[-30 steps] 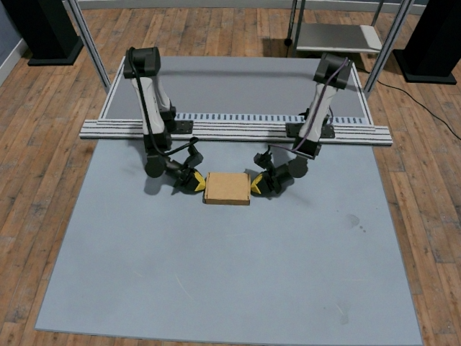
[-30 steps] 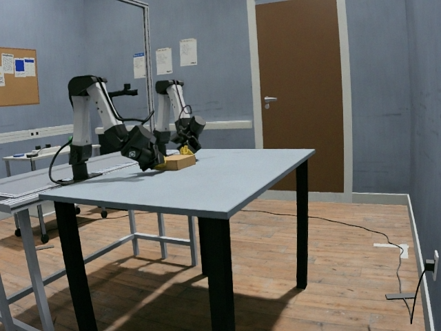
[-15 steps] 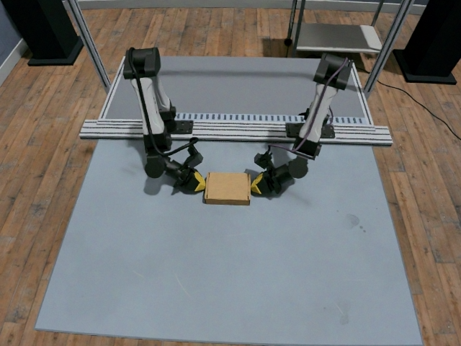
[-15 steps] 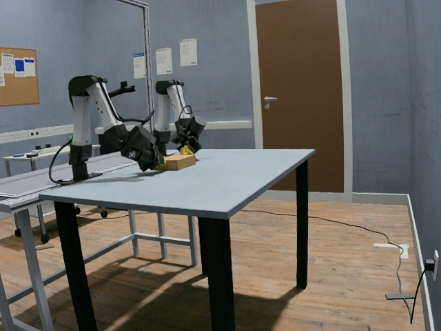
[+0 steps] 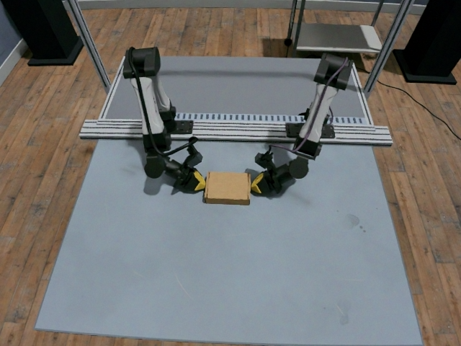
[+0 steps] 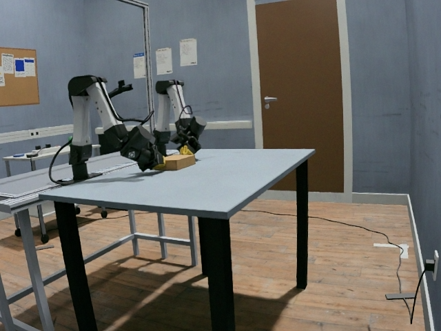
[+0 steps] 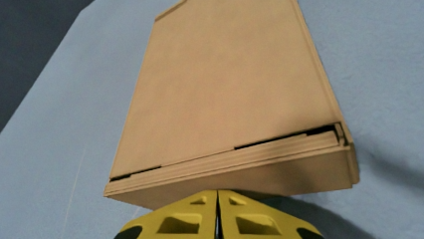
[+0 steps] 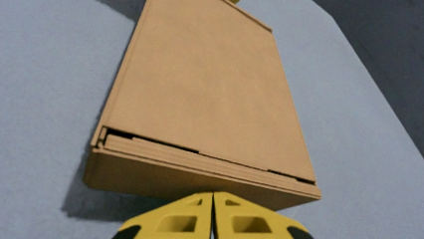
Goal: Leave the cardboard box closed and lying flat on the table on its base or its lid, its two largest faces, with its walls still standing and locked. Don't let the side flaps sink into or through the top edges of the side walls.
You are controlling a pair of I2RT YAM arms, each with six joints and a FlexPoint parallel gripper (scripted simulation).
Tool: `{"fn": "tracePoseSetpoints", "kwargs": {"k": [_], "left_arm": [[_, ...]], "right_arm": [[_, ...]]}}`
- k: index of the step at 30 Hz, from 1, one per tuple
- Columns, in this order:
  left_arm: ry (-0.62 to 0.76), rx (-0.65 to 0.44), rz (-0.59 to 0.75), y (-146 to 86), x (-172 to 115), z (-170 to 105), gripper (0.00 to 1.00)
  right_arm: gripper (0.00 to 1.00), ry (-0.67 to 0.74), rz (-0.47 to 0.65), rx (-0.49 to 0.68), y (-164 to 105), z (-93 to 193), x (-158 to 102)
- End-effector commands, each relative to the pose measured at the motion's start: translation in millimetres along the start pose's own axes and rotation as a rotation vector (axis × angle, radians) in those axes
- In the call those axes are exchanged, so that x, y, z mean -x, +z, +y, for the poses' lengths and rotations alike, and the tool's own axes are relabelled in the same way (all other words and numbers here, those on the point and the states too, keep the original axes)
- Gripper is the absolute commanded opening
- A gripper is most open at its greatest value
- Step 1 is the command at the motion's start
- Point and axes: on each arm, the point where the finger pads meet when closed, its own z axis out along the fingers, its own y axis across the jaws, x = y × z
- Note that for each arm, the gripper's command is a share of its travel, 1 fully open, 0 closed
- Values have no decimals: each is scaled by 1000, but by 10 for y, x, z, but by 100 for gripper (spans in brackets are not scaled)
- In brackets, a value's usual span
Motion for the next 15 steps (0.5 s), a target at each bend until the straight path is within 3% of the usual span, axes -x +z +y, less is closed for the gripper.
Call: {"fn": "tracePoseSetpoints", "kwargs": {"k": [1,15], "left_arm": [[12,0,-14,-47,68,0,0],[5,-7,-11,-60,43,-35,0]], "right_arm": [[0,-21,-9,-7,-19,-79,41],[0,-23,-10,-8,-36,-85,40]]}}
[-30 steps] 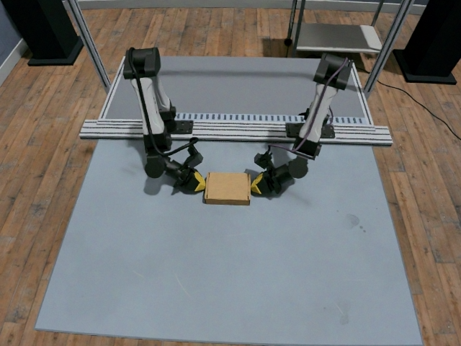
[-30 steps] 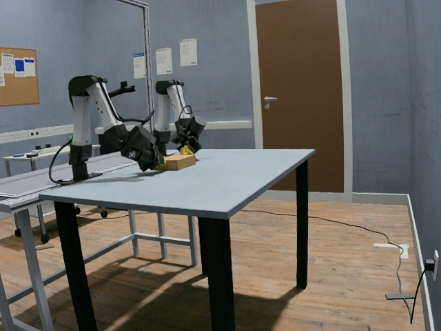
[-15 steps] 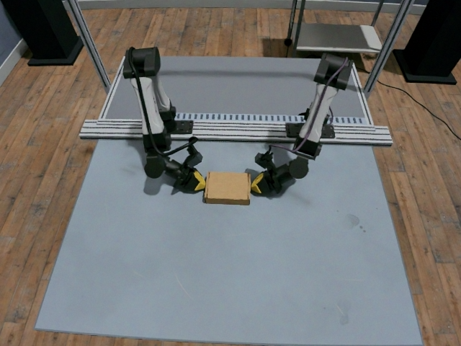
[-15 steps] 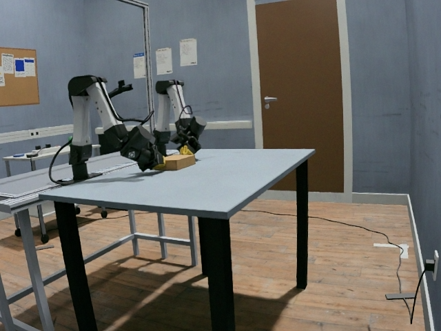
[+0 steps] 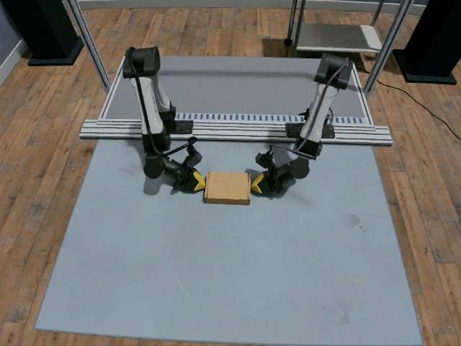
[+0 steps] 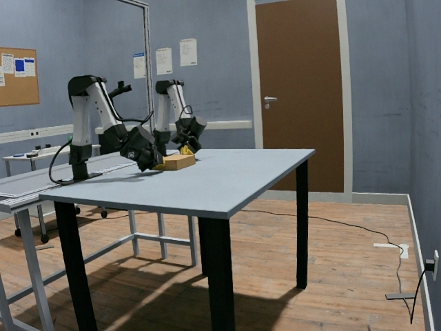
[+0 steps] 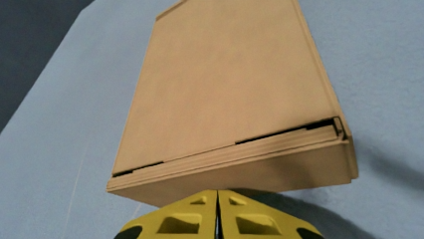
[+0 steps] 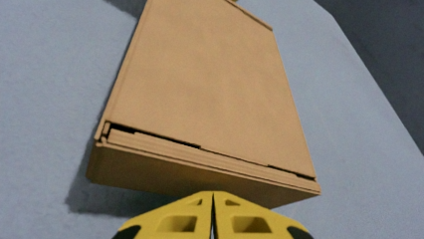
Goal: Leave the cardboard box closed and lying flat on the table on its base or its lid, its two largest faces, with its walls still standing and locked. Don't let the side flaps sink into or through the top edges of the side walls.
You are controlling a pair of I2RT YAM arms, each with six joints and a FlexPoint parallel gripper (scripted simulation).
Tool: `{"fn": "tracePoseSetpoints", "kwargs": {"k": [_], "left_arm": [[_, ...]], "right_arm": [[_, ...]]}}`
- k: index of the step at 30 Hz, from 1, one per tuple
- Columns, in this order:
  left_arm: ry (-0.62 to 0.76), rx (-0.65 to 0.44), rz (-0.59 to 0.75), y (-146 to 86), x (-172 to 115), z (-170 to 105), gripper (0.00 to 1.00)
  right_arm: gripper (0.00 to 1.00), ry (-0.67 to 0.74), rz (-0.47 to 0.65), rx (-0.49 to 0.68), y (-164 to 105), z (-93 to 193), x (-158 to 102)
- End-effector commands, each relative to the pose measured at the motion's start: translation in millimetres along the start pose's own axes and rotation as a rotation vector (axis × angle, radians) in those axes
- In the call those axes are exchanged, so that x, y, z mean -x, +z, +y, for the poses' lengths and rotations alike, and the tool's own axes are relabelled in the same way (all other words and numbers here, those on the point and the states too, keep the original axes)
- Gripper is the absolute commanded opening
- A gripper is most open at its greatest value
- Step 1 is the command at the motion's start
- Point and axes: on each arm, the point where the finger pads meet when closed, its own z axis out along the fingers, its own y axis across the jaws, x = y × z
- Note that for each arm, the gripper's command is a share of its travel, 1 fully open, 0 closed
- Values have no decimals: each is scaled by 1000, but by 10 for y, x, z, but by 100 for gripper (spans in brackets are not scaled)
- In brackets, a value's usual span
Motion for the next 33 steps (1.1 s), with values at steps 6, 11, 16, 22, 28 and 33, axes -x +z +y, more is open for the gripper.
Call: {"fn": "tracePoseSetpoints", "kwargs": {"k": [6,11,16,22,28,33], "left_arm": [[6,-7,-11,-45,46,-34,0],[9,0,-12,-57,50,0,0],[-20,-27,-1,-24,-41,-116,0],[-6,18,-16,-92,82,144,0],[-32,-1,-15,-133,78,133,0],[-61,-23,-15,-184,77,137,0]], "right_arm": [[0,-18,-9,-5,-24,-63,33],[0,-13,-8,-2,-21,-53,17],[0,-18,-9,-6,-29,-74,19],[0,-16,-17,1,-91,-126,55],[0,22,-16,24,-122,-112,36],[0,60,-16,46,-171,-116,32]]}}
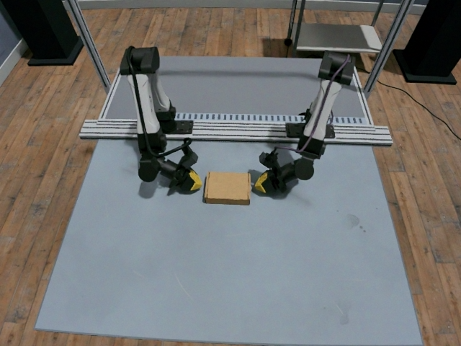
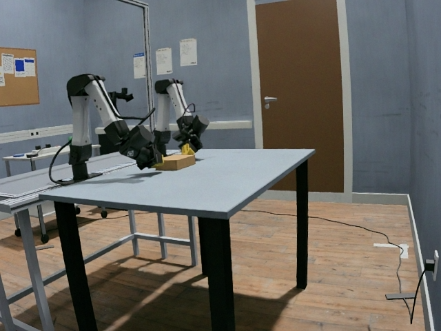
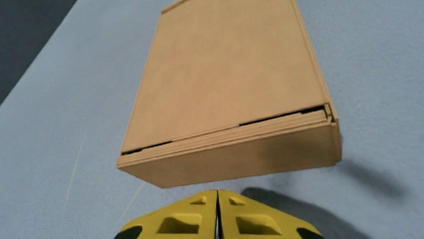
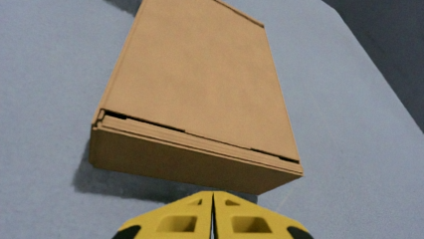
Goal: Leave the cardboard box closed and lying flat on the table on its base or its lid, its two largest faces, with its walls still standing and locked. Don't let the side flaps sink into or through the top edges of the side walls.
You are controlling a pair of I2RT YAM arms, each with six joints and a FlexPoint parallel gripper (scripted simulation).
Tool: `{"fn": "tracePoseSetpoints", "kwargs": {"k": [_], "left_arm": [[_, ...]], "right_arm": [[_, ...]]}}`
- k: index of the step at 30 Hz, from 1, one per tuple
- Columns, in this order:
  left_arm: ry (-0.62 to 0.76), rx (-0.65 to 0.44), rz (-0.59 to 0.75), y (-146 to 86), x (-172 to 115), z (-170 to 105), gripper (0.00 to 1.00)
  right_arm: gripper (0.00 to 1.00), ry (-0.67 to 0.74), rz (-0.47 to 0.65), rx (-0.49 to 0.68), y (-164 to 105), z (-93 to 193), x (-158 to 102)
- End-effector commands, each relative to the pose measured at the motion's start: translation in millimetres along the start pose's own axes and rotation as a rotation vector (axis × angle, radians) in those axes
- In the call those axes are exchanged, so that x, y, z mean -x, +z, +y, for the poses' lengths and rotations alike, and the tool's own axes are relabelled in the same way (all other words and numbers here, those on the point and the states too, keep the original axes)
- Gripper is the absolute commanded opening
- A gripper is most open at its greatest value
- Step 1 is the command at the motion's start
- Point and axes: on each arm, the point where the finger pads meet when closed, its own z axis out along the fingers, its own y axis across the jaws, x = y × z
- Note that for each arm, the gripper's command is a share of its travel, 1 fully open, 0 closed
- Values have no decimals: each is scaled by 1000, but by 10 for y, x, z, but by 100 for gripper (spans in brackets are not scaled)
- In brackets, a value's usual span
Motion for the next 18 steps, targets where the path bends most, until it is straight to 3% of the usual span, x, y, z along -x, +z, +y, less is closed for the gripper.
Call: {"fn": "tracePoseSetpoints", "kwargs": {"k": [1,18], "left_arm": [[-6,-8,-18,-65,99,117,0],[-126,-79,-15,-203,73,122,0]], "right_arm": [[0,15,-8,21,-65,-46,48],[0,153,-5,100,-184,-24,-14]]}}
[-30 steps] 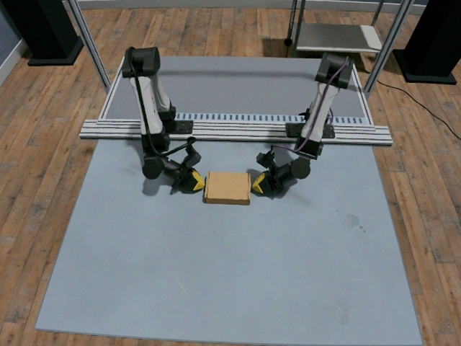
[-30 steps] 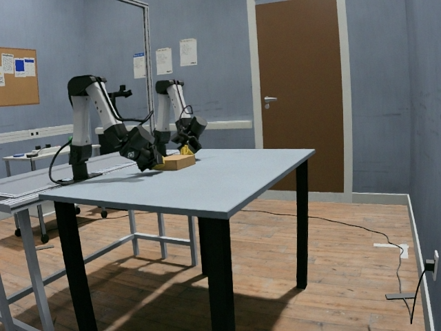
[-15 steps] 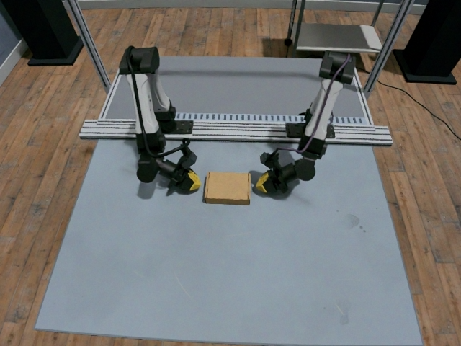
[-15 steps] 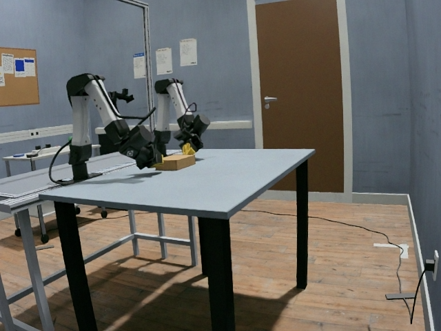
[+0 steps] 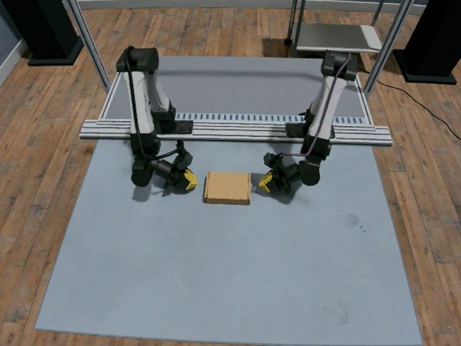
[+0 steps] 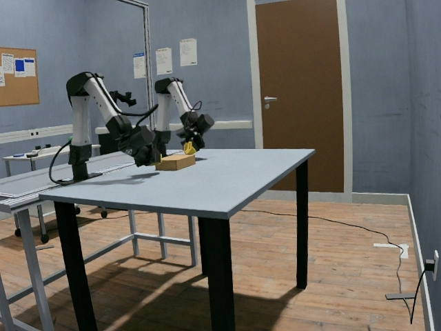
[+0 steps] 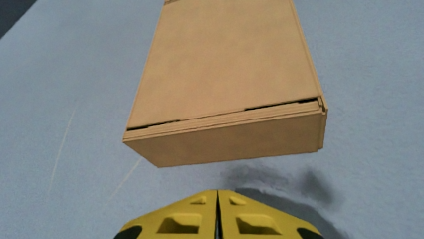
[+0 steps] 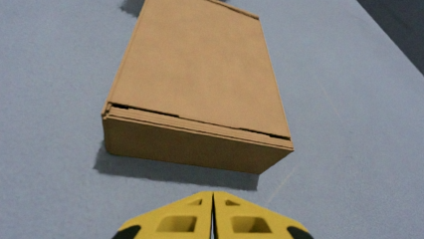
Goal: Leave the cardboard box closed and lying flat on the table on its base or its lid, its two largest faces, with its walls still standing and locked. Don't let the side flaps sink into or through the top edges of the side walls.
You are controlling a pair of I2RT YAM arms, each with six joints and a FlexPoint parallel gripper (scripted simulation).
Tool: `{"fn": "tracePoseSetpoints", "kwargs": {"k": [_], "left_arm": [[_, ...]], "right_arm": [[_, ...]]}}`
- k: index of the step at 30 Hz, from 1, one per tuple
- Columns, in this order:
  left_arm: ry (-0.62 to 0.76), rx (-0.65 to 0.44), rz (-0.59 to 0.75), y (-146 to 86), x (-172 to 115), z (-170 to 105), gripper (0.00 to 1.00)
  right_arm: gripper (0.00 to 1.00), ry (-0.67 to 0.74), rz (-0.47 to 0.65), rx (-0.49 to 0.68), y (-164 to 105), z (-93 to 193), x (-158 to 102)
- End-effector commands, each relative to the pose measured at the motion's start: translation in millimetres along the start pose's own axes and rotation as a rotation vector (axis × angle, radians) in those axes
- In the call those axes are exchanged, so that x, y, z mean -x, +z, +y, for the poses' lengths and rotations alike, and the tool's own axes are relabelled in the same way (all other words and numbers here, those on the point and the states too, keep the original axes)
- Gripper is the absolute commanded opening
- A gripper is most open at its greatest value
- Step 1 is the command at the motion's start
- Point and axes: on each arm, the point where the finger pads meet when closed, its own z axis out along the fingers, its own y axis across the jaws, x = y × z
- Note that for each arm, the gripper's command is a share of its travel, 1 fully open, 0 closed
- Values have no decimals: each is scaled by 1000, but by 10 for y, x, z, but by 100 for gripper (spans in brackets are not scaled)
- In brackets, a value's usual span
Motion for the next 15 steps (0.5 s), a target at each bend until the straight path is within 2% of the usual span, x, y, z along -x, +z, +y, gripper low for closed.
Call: {"fn": "tracePoseSetpoints", "kwargs": {"k": [1,15], "left_arm": [[-5,-18,-15,-71,106,76,0],[-123,-89,-9,-145,24,54,0]], "right_arm": [[0,40,-8,43,-26,19,0],[0,132,-3,96,-146,-9,-12]]}}
